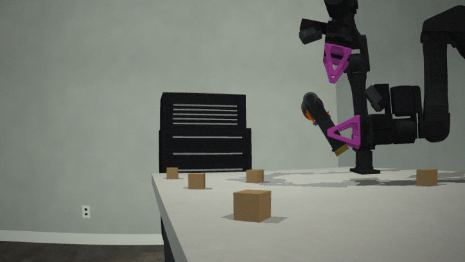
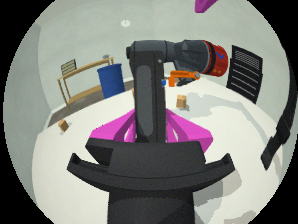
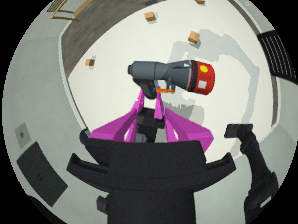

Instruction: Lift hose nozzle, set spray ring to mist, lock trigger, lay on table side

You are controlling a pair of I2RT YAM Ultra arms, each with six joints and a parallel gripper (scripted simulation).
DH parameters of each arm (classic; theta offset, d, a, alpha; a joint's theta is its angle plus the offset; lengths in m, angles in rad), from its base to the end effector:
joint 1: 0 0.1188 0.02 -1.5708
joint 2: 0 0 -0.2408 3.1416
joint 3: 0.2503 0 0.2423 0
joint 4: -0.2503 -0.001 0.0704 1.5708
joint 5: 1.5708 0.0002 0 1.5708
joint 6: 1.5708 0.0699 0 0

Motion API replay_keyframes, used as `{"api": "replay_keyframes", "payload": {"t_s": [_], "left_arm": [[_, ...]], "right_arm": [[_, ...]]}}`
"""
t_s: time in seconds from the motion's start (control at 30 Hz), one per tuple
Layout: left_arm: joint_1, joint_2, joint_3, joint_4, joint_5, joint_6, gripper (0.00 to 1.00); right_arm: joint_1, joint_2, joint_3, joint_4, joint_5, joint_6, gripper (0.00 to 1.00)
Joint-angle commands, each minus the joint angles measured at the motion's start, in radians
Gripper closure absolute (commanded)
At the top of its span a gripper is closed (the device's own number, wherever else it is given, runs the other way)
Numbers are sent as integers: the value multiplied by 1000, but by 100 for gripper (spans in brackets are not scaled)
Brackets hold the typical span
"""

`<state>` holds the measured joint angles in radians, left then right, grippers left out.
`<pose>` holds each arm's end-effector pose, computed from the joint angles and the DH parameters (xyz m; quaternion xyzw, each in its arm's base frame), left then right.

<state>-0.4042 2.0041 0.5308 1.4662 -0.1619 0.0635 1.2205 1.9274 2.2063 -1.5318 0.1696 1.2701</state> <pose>0.3202 -0.1236 0.1084 0.1085 0.7012 -0.0625 0.7018 0.1325 0.3312 0.3344 0.0378 0.9832 0.1227 0.1297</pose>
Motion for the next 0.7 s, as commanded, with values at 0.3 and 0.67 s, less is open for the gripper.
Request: {"api": "replay_keyframes", "payload": {"t_s": [0.3, 0.67], "left_arm": [[2, -38, 43, 105, 3, -8, 65], [2, -38, 43, 105, 3, -8, 65]], "right_arm": [[-3, -1, 32, -16, 20, 2, 62], [-3, 0, 4, -18, 21, 3, 62]]}}
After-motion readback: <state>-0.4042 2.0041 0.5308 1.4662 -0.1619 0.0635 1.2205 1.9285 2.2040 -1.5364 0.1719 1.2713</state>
